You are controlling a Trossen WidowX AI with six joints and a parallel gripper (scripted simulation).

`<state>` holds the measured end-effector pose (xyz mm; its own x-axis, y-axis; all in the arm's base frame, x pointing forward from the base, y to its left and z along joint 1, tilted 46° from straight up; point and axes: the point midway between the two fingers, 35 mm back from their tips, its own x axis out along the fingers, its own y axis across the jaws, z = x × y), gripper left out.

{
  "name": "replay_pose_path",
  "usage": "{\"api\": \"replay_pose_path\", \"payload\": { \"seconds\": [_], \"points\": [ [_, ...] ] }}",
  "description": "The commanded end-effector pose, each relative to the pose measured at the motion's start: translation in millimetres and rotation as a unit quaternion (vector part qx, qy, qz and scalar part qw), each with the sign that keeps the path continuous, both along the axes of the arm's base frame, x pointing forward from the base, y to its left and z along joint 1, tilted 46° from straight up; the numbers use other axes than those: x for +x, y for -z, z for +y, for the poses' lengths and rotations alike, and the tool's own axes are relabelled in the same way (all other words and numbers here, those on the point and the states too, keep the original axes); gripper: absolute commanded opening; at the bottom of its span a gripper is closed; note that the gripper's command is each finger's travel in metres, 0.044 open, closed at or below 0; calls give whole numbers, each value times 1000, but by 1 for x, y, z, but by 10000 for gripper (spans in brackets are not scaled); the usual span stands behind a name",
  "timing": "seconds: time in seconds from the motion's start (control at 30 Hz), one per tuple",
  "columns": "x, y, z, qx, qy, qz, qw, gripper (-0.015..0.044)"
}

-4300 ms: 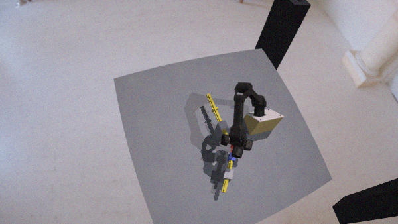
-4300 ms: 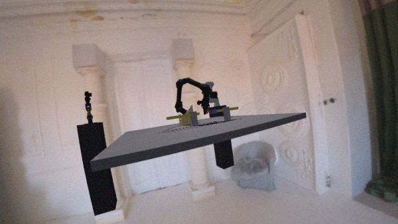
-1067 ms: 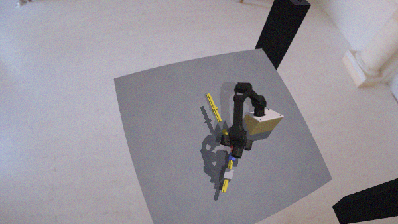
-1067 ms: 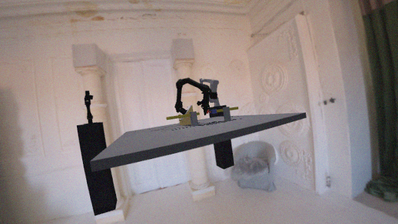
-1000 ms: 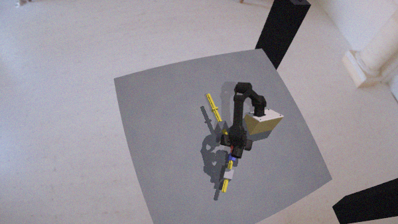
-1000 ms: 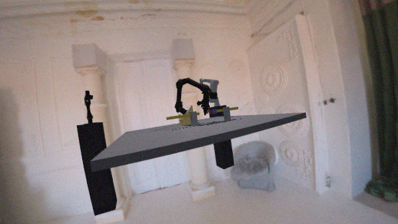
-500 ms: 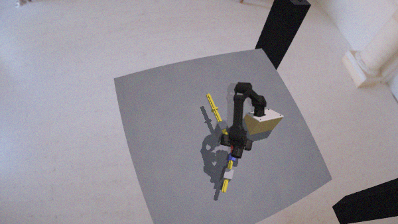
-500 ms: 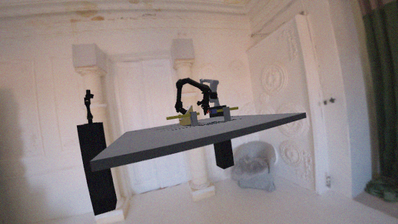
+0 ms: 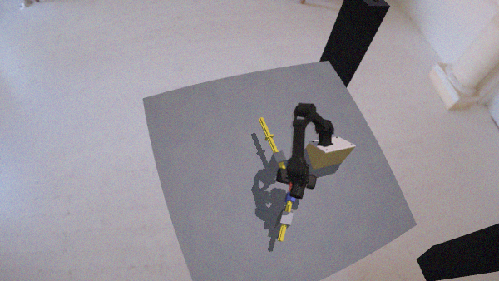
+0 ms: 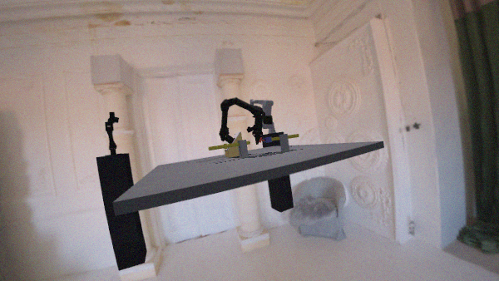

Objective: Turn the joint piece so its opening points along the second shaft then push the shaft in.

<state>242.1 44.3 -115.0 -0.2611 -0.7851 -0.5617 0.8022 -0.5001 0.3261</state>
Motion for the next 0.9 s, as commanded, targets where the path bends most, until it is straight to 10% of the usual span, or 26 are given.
{"api": "replay_pose_path", "payload": {
  "seconds": [0.0,0.87],
  "points": [
    [1,0,-1,7,-9,5,1000,0],
    [14,3,-16,130,-154,82,976,0]
  ]
}}
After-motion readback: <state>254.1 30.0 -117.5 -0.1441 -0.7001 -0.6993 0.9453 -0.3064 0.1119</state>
